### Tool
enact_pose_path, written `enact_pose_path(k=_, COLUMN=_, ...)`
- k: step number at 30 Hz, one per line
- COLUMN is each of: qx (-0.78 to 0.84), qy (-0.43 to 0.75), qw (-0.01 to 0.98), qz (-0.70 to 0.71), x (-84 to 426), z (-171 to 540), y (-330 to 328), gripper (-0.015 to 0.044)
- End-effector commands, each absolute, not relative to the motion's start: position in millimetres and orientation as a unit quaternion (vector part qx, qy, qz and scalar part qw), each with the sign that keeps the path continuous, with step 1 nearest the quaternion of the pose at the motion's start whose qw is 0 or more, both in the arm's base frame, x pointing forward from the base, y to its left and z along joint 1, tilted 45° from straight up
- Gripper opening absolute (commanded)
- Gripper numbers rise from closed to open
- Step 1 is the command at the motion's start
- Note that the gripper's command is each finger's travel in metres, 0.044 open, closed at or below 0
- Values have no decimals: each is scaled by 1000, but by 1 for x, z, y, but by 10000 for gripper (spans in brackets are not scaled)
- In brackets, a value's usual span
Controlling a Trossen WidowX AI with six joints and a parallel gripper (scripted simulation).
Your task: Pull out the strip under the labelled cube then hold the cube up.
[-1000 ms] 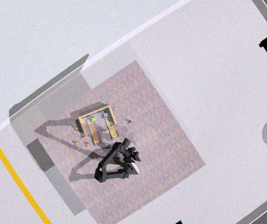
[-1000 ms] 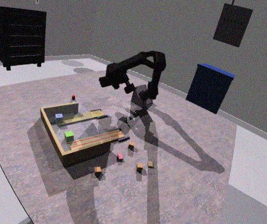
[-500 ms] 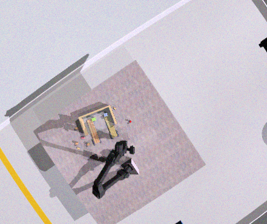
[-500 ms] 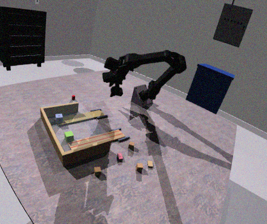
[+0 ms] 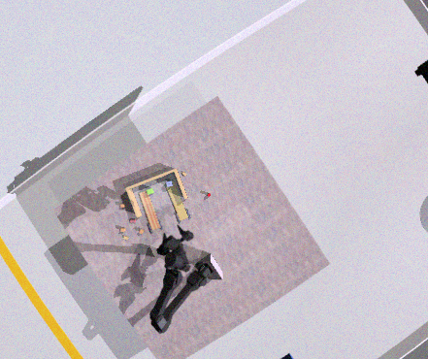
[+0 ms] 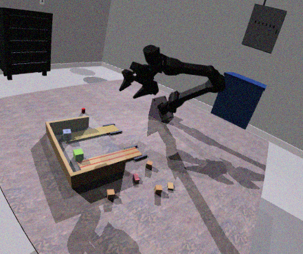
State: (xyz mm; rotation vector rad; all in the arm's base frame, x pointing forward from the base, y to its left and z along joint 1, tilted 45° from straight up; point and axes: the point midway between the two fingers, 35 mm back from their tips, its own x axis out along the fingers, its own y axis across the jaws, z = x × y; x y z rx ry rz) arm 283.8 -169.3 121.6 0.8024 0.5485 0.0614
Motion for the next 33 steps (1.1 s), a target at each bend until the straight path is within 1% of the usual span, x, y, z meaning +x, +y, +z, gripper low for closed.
enact_pose_path(k=1, qx=375, qy=225, qw=897, qz=65, x=284, z=141, y=-163, gripper=400)
enact_pose_path(k=20, qx=375, qy=225, qw=897, qz=65, x=284, z=141, y=-163, gripper=400)
enact_pose_path(k=23, qx=386, qy=258, qw=884, qz=63, x=292, z=131, y=-166, gripper=321)
enact_pose_path(k=28, qx=407, qy=378, qw=829, qz=68, x=315, z=94, y=-168, gripper=190)
enact_pose_path(k=33, qx=408, qy=504, qw=755, qz=94, x=326, z=56, y=-157, gripper=59)
